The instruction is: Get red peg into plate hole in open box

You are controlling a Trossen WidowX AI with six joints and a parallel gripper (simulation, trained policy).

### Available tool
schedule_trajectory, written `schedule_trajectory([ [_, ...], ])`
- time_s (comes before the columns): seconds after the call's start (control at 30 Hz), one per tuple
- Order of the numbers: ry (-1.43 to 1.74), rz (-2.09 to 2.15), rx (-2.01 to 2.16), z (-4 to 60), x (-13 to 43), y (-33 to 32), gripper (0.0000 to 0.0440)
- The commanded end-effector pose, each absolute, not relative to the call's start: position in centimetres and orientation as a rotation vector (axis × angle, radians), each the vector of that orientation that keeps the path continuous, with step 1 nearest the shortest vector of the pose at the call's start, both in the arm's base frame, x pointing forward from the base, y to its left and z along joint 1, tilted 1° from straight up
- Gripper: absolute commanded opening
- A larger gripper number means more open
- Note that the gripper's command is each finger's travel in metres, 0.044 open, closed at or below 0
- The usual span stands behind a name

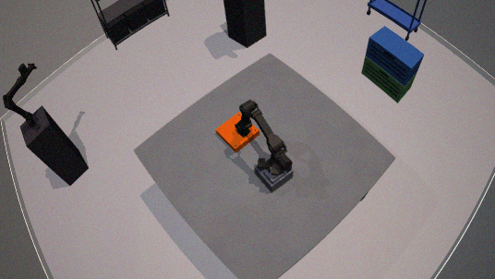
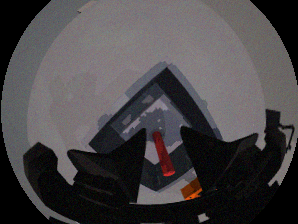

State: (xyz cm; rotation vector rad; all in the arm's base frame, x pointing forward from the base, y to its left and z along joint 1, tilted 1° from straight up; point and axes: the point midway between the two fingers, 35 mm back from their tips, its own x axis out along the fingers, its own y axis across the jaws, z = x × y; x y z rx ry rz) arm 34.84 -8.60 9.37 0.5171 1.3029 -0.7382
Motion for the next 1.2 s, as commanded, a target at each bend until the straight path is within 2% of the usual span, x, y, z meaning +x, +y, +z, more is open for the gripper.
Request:
schedule_trajectory([
  [0.0,1.305,-0.737,0.503,9.5,34.8,-8.8,0.0211],
  [1.17,1.296,-0.721,0.456,10.7,34.8,-9.4,0.0262],
])
